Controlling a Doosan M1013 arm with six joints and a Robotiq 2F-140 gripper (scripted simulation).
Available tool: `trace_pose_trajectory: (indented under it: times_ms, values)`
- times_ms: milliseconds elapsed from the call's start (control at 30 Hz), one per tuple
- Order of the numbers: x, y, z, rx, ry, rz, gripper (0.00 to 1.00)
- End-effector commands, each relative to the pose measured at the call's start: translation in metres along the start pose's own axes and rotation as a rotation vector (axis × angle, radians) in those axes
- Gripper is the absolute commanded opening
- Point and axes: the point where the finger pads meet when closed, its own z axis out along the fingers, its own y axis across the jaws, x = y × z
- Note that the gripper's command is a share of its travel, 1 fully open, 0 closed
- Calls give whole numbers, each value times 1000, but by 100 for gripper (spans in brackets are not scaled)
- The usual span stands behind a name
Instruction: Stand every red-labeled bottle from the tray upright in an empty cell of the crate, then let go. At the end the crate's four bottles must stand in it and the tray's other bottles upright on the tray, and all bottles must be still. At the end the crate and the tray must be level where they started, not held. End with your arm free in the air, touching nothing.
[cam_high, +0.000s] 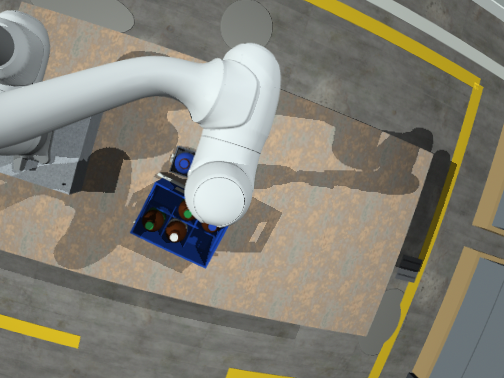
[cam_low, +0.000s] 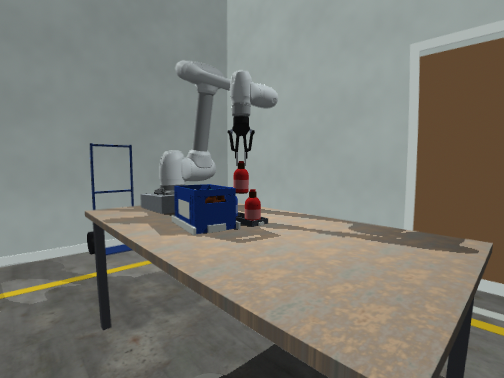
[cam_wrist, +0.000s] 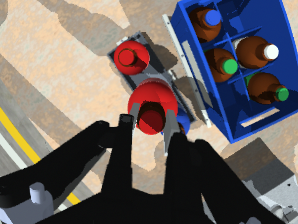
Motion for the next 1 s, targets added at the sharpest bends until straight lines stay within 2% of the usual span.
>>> trace_pose_trajectory:
  times_ms: [0,967]
  values:
    - [0,0,-3,0,0,0,0]
    - [0,0,-27,0,0,0,0]
